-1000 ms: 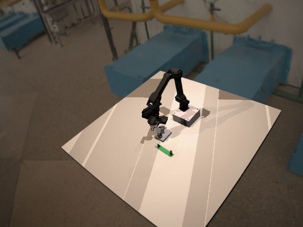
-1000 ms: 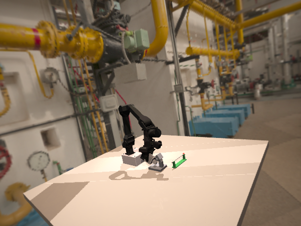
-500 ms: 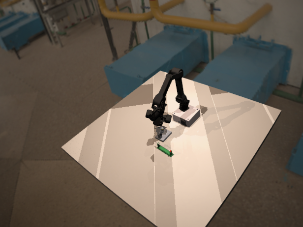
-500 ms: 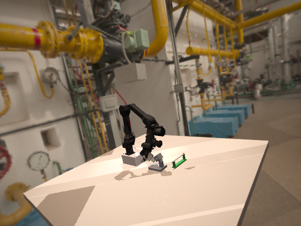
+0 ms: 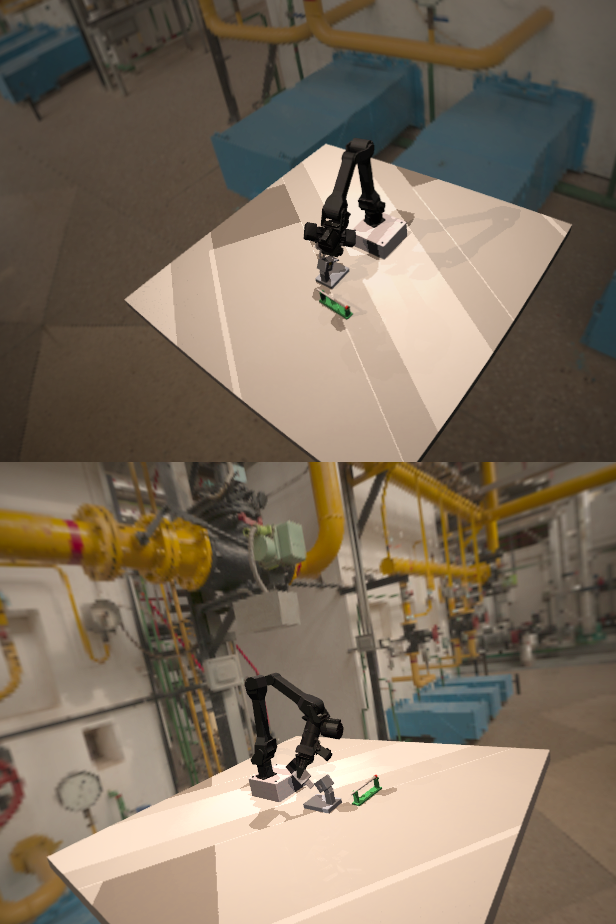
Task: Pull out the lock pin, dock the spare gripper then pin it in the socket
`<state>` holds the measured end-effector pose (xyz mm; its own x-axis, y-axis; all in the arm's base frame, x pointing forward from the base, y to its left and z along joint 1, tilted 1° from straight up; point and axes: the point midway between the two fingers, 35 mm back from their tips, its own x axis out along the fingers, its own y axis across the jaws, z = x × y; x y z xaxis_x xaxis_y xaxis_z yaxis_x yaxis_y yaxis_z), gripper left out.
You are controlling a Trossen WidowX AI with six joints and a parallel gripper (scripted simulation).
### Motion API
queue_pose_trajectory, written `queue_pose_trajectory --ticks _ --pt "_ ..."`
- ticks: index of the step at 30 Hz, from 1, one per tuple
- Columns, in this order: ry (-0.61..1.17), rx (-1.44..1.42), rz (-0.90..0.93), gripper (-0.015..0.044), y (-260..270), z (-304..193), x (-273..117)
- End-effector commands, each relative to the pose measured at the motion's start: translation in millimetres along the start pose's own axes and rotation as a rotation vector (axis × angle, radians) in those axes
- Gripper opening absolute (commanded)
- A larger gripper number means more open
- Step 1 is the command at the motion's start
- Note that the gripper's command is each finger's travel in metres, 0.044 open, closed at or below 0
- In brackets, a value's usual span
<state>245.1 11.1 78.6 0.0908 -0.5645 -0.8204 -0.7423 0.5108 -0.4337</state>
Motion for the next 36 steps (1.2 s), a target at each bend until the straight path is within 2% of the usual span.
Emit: queue_pose_trajectory --ticks 1,36 --pt "0.034 -0.041 -0.056 0.0 1.2 -3.7 -4.8" --pt "0.154 -0.452 -0.549 0.0 16.6 -2.7 -66.6"
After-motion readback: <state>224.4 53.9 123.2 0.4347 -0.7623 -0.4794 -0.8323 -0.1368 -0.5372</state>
